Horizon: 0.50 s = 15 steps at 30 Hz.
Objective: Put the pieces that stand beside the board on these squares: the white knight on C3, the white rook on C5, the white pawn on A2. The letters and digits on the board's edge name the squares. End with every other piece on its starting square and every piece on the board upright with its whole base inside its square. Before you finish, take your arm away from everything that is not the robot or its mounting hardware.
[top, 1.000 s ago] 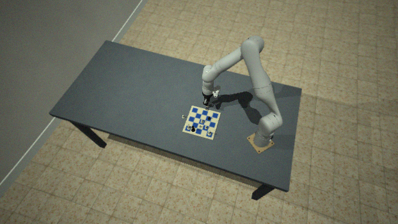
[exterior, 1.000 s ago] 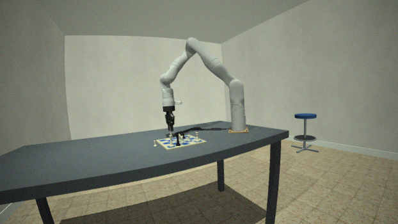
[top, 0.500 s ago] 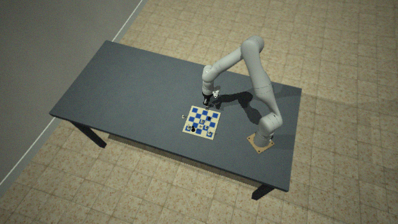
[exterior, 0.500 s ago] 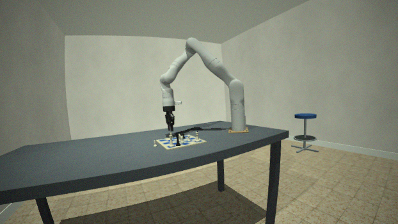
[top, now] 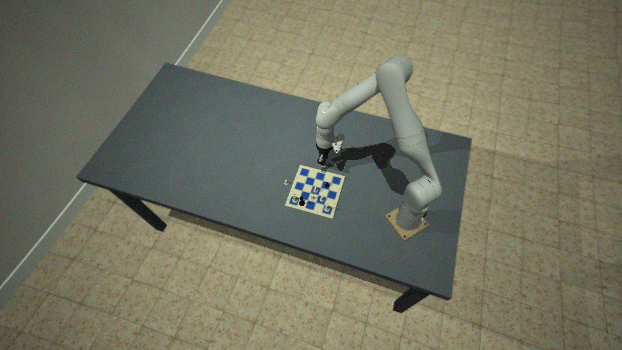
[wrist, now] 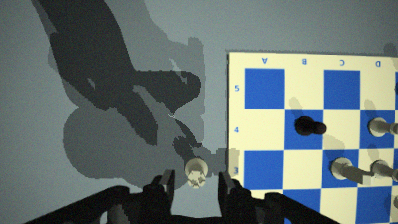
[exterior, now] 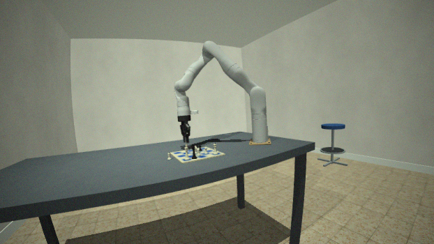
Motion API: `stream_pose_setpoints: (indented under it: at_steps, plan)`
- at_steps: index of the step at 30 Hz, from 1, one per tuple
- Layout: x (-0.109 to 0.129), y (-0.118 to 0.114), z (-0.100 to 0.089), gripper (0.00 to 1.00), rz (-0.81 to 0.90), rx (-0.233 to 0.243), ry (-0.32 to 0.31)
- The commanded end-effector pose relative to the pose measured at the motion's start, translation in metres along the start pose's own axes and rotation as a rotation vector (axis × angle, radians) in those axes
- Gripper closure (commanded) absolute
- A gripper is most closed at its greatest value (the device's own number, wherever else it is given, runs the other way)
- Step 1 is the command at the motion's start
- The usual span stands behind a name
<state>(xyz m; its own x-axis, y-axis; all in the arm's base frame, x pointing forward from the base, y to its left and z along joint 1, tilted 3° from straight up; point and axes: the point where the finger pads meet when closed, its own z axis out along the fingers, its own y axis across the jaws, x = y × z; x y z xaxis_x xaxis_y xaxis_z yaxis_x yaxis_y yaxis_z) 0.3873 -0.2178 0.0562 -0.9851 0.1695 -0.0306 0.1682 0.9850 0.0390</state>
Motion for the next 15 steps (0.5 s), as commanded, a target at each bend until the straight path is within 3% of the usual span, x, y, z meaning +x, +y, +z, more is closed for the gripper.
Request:
stream_pose_setpoints:
  at_steps: [1,15]
  plan:
    - [-0.0005,-0.0002,-0.0007,0.63,0.0,0.001,-0.002]
    - [-0.0005,-0.0002,0.0092,0.63,0.0,0.001,-0.002]
